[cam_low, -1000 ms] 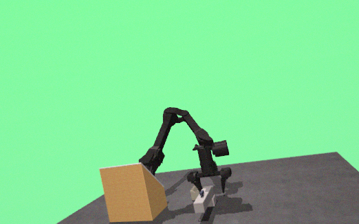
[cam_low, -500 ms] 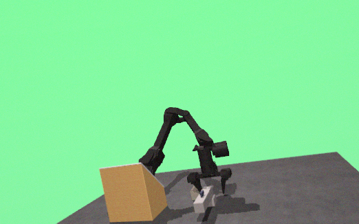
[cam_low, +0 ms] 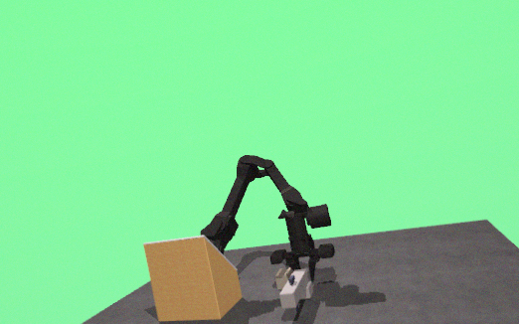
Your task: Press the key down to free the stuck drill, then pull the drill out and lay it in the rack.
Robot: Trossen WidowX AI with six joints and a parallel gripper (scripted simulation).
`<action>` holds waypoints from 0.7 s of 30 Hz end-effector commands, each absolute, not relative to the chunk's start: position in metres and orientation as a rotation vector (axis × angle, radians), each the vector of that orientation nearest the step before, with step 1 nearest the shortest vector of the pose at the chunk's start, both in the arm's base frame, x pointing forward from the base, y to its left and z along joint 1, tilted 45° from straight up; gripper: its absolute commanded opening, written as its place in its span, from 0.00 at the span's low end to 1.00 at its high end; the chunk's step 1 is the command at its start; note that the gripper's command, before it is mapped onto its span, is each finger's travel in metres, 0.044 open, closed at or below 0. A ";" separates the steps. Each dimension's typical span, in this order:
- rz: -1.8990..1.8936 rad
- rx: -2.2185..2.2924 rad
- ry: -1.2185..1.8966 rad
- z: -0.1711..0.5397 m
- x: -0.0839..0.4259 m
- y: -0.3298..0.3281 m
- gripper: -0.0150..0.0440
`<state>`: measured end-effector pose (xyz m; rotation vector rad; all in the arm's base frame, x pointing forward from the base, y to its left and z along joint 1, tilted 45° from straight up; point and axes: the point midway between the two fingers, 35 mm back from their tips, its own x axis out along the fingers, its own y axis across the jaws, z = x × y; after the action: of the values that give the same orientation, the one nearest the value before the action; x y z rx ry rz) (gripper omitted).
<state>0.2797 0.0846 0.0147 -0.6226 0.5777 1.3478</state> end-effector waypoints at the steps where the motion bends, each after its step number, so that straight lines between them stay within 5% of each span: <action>1: 1.347 -0.623 0.577 0.015 0.280 0.084 0.33; 8: 1.347 -0.624 0.579 0.015 0.280 0.084 0.25; 21: 1.348 -0.628 0.583 0.018 0.278 0.081 0.25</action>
<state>0.2778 0.0832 0.0176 -0.6271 0.5786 1.3509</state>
